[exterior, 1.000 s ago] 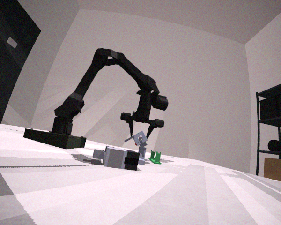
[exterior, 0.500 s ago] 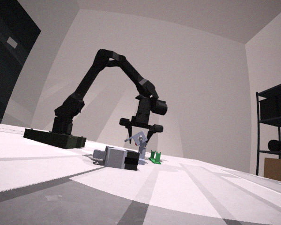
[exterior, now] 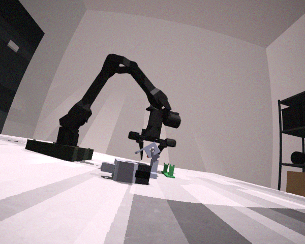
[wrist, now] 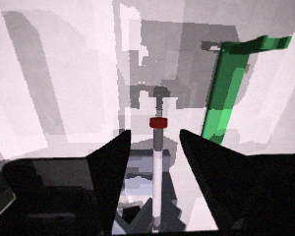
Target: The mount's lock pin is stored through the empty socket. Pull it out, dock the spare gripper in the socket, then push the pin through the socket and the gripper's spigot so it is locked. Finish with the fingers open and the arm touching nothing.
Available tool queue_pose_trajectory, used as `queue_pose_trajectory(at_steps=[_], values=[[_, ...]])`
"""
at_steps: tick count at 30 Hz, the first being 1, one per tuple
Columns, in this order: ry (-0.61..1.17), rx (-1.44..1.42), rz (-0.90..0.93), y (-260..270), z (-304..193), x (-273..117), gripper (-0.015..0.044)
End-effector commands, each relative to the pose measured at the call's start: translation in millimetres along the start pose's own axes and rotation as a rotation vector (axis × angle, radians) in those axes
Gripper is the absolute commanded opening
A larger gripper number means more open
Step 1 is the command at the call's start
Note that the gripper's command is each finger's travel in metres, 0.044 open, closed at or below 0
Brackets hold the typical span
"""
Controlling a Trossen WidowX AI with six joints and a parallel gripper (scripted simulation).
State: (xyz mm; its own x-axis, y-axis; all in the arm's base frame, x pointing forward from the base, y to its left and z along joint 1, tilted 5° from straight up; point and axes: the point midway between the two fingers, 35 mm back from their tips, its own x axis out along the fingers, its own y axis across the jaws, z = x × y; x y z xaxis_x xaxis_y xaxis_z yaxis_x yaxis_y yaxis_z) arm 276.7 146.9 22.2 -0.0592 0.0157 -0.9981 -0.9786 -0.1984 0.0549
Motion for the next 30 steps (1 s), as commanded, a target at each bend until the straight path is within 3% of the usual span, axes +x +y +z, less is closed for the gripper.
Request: queue_pose_trajectory(at_steps=[1,8,17,30], values=[[0.003,0.003,0.0,0.6,-0.6,1.1,0.0169],[0.003,0.003,0.0,0.6,-0.6,1.1,0.0005],[-0.008,0.004,0.001,0.5,-0.3,0.7,0.0],[-0.198,0.016,0.009,-0.5,5.7,-10.5,0.0]])
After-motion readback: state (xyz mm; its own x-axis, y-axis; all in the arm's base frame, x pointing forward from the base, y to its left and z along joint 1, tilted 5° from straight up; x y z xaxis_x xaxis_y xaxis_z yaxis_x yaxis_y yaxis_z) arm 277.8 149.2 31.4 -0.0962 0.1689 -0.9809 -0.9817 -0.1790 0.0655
